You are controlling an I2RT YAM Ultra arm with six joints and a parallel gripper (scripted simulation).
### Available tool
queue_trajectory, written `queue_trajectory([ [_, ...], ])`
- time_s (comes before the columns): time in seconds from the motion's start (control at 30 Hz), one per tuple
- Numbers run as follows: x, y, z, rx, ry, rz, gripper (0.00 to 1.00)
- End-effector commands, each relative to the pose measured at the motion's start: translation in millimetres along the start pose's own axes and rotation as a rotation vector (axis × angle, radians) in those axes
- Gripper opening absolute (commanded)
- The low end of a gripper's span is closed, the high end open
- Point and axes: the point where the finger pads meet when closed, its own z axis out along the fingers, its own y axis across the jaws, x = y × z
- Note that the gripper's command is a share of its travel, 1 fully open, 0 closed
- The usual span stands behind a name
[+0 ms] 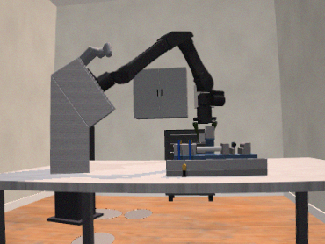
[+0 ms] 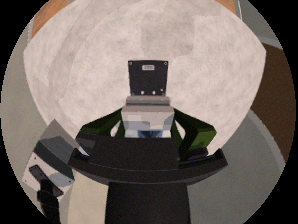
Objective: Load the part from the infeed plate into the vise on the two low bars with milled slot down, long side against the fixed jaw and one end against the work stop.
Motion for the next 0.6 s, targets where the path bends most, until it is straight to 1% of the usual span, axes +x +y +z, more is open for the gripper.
queue_trajectory([
  [0.0,-6.0,-5.6,-31.7,0.019,-0.018,0.003,0.00],
  [0.1,-7.6,-9.7,-47.5,0.029,-0.024,0.005,0.00],
  [0.4,-6.2,-8.0,-86.5,0.029,-0.024,0.006,0.00],
  [0.47,-6.2,-8.0,-86.5,0.029,-0.024,0.006,0.00],
  [0.57,-5.8,-7.5,-98.3,0.029,-0.025,0.006,0.00],
])
